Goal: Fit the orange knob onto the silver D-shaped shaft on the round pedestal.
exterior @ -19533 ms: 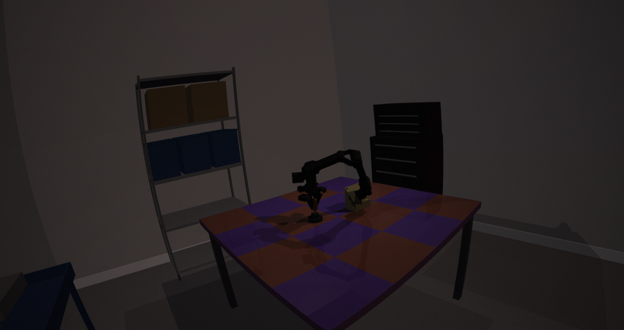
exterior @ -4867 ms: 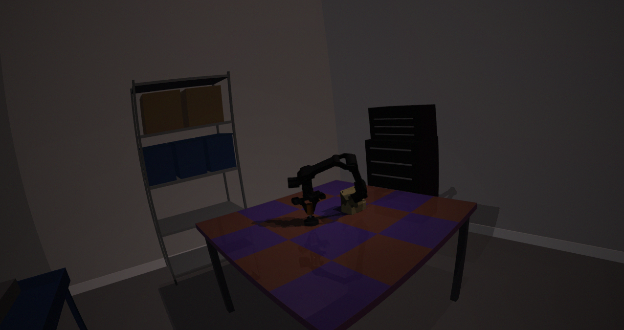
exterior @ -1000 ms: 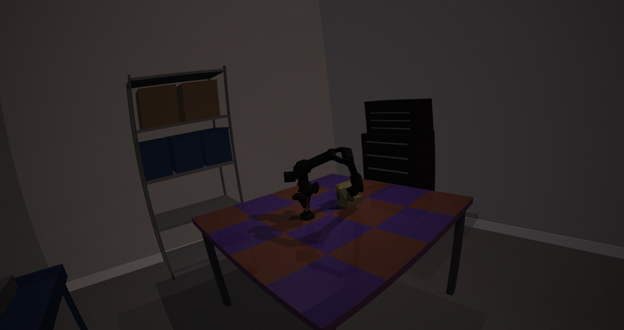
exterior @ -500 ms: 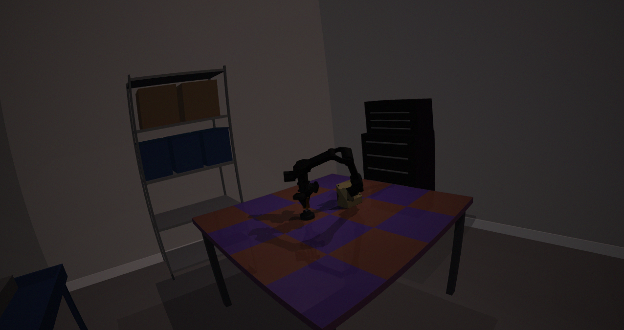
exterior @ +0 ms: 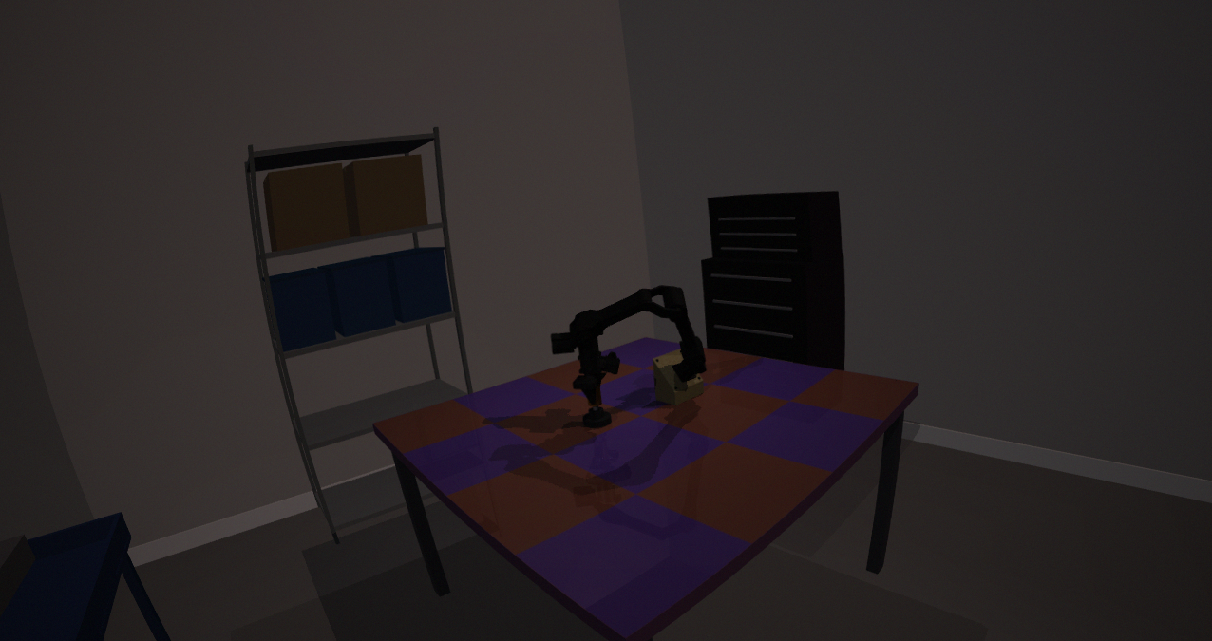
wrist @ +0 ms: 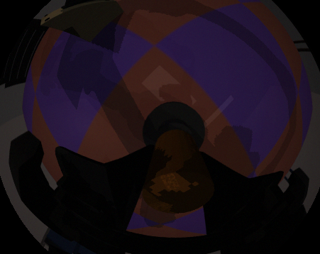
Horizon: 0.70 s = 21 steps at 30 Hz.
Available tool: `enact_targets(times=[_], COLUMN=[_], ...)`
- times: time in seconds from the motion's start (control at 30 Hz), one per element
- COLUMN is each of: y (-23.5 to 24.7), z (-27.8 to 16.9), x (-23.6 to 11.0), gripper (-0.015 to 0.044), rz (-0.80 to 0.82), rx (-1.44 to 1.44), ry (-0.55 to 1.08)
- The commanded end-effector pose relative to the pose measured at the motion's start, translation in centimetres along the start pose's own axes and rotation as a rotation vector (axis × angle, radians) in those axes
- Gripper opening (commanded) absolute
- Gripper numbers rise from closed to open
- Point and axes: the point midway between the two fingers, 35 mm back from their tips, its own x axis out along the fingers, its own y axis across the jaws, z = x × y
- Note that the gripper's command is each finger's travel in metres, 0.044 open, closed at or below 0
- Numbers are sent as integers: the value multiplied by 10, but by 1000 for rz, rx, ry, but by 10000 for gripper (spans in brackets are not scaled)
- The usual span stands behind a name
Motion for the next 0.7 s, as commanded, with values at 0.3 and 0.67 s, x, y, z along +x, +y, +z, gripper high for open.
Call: enact_targets(times=[0.3,0.67], y=[0,-1], z=[-1,-1], x=[1,-4], gripper=[0,0], rz=[-4,-4], rx=[-7,123], ry=[2,2])
